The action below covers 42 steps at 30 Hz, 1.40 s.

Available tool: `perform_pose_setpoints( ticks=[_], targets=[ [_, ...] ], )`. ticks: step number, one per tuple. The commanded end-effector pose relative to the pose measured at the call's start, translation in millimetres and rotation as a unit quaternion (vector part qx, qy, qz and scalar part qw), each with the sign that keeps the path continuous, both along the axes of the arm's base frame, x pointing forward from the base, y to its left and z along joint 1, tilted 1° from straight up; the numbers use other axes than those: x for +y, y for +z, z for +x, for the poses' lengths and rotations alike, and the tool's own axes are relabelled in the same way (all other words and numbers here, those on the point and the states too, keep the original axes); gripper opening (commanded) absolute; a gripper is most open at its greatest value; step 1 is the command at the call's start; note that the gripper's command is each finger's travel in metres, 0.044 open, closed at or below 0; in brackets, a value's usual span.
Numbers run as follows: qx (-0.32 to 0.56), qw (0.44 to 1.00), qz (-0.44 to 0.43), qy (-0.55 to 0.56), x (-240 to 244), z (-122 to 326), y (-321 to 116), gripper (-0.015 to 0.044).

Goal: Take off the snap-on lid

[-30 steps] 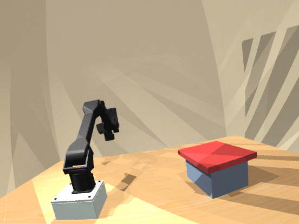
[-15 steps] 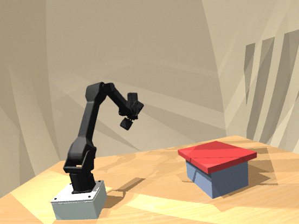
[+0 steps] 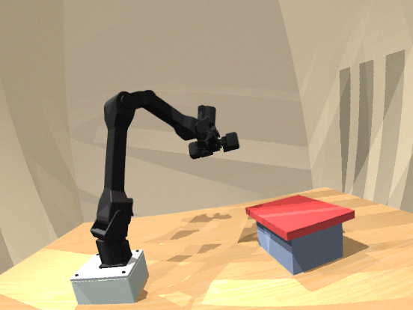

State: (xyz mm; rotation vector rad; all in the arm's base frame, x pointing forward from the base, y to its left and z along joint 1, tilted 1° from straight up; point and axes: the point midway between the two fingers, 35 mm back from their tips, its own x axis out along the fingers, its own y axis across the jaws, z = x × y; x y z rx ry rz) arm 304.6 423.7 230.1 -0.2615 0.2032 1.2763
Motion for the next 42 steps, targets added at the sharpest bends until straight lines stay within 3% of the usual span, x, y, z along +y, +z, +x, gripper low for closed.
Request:
perform_pose_setpoints(
  ticks=[1, 9, 16, 18, 26, 30, 42],
  targets=[
    [0.112, 0.988, 0.014, -0.107, -57.8, 24.5, -1.7, 0.0235],
    [0.294, 0.902, 0.080, -0.305, -166.9, 48.4, -10.5, 0.0235],
    [0.441, 0.724, 0.197, -0.493, -279.5, 40.1, -31.4, 0.0235],
    [0.452, 0.702, 0.211, -0.508, -289.8, 37.5, -34.1, 0.0235],
    [0.524, 0.409, 0.382, -0.642, -395.4, -10.0, -72.2, 0.0235],
    [0.526, 0.369, 0.404, -0.652, -406.3, -17.7, -77.8, 0.0235],
    [0.526, 0.374, 0.402, -0.650, -404.9, -16.7, -76.8, 0.0235]
  ],
)
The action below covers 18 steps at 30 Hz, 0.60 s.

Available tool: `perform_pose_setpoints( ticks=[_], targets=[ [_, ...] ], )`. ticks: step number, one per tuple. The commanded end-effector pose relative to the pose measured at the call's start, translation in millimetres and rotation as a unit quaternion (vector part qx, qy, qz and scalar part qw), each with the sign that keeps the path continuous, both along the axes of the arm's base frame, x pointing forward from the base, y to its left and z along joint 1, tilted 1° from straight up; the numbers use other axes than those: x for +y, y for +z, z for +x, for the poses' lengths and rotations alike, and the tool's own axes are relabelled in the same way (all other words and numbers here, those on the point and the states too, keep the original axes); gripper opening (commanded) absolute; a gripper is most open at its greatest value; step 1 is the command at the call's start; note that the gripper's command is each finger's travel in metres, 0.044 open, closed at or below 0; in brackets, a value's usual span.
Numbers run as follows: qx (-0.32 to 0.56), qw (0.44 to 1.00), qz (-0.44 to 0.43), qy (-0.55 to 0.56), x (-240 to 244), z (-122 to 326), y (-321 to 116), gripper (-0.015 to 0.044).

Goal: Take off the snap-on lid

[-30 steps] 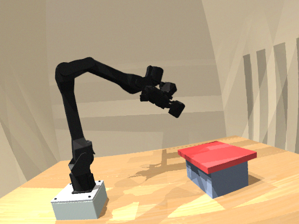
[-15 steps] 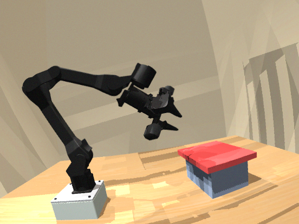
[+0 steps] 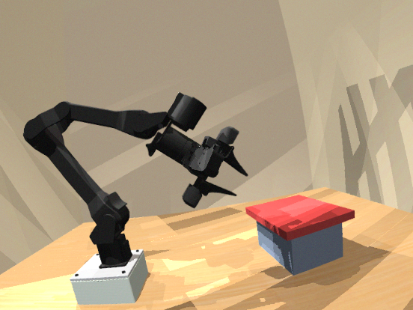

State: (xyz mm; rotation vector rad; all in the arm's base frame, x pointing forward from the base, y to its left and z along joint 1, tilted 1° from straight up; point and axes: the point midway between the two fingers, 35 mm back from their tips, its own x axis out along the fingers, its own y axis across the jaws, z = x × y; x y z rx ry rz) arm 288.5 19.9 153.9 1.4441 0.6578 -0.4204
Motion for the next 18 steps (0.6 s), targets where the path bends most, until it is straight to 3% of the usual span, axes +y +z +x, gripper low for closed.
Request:
perform_pose_setpoints(
  ticks=[1, 7, 18],
  targets=[
    [0.003, 1.000, 0.003, -0.009, -2.5, -1.6, -1.5, 0.0235],
    [0.003, 1.000, 0.003, -0.009, -2.2, -1.4, -49.0, 0.0235],
    [0.003, 1.000, 0.003, -0.009, -1.4, 5.2, -55.0, 0.0235]
  ],
)
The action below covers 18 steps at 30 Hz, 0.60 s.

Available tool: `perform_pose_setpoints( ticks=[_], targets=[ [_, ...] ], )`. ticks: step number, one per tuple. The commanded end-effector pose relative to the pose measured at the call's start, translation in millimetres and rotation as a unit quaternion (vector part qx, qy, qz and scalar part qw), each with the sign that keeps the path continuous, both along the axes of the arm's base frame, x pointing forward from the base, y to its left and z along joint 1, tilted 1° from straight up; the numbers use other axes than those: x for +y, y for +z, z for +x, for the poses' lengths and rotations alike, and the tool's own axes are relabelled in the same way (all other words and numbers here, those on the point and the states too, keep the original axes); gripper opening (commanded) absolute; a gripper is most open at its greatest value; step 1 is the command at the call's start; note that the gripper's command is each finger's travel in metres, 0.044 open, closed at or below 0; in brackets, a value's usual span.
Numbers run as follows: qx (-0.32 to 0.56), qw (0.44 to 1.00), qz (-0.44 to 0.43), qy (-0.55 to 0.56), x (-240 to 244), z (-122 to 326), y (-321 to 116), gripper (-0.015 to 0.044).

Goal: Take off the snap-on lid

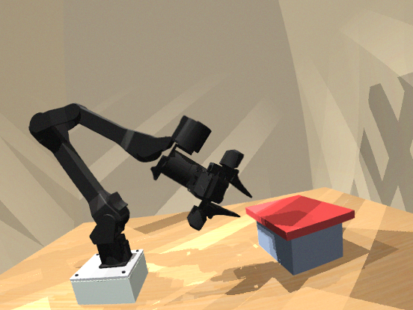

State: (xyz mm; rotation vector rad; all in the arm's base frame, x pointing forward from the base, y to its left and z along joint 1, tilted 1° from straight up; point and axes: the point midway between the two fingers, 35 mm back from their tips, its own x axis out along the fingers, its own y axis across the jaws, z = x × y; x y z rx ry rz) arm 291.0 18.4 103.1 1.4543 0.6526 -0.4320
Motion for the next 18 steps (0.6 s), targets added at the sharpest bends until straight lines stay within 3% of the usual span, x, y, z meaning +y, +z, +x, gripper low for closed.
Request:
perform_pose_setpoints(
  ticks=[1, 18],
  targets=[
    [0.001, 1.000, 0.000, -0.002, 0.2, 4.0, -5.0, 0.0235],
    [0.000, 1.000, 0.000, -0.002, 3.1, 25.9, -21.1, 0.0235]
  ],
)
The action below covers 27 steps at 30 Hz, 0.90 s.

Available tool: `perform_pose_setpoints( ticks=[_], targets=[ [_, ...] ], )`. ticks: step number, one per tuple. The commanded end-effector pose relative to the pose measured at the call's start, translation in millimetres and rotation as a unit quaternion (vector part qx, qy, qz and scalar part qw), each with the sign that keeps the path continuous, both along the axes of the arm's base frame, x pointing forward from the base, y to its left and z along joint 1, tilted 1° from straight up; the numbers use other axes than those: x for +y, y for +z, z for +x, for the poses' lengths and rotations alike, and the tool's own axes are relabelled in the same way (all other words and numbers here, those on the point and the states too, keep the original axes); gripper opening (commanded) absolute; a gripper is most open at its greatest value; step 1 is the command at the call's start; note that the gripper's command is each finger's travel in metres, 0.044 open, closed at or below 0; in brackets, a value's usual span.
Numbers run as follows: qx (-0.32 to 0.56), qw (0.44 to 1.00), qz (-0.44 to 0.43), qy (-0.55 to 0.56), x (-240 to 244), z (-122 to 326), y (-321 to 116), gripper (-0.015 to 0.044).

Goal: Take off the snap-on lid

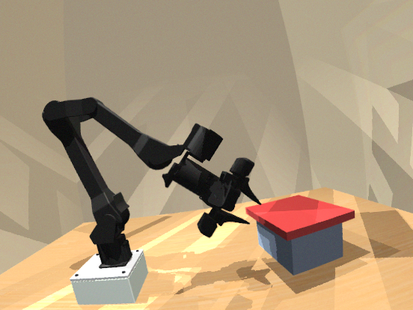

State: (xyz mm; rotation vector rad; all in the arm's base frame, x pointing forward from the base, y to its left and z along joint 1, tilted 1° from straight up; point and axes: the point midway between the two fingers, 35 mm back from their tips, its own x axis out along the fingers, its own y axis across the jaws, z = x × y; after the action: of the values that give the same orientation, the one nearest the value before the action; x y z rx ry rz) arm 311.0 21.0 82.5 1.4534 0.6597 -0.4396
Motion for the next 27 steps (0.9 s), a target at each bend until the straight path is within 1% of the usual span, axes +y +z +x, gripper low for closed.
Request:
perform_pose_setpoints(
  ticks=[1, 22, 27],
  targets=[
    [-0.005, 1.000, 0.000, -0.002, 0.7, 7.1, -1.7, 0.0235],
    [-0.005, 1.000, 0.000, -0.002, 4.7, 28.8, -24.8, 0.0235],
    [-0.005, 1.000, 0.000, -0.002, 4.7, 28.8, -24.8, 0.0202]
  ],
)
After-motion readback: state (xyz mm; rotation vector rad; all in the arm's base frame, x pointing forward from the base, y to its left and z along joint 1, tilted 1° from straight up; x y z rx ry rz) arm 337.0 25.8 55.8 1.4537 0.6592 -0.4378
